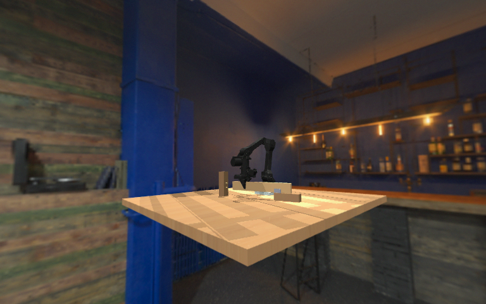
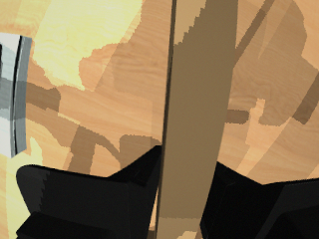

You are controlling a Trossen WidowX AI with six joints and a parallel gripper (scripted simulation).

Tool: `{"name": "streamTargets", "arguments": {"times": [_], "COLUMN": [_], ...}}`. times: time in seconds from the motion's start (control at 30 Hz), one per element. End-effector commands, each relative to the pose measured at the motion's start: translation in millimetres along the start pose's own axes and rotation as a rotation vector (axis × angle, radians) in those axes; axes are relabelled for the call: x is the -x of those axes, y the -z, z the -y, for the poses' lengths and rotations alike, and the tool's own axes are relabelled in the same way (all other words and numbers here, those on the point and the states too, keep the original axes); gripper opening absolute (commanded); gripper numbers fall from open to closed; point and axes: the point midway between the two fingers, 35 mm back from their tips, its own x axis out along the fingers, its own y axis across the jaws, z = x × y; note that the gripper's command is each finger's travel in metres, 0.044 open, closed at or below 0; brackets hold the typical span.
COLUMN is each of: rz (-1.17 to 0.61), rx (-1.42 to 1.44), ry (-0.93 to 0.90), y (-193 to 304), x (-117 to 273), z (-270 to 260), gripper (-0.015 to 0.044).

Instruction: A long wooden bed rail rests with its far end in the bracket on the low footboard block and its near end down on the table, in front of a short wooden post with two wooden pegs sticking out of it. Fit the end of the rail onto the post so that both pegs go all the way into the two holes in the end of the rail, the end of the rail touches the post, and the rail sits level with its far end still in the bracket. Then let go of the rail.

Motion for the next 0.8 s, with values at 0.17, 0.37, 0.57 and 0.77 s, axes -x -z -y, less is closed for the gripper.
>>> {"name": "streamTargets", "arguments": {"times": [0.17, 0.37, 0.57, 0.77], "rz": [-0.001, -0.001, -0.001, -0.001], "rx": [0.001, 0.001, 0.001, 0.001], "ry": [0.008, 0.008, 0.008, 0.008], "y": [-0.1, -0.1, -0.1, -0.1], "x": [2.1, -0.2, -0.8, 1.0], "z": [0.7, 0.7, 0.6, 0.5], "gripper": [0.0000, 0.0000, 0.0000, 0.0000]}}
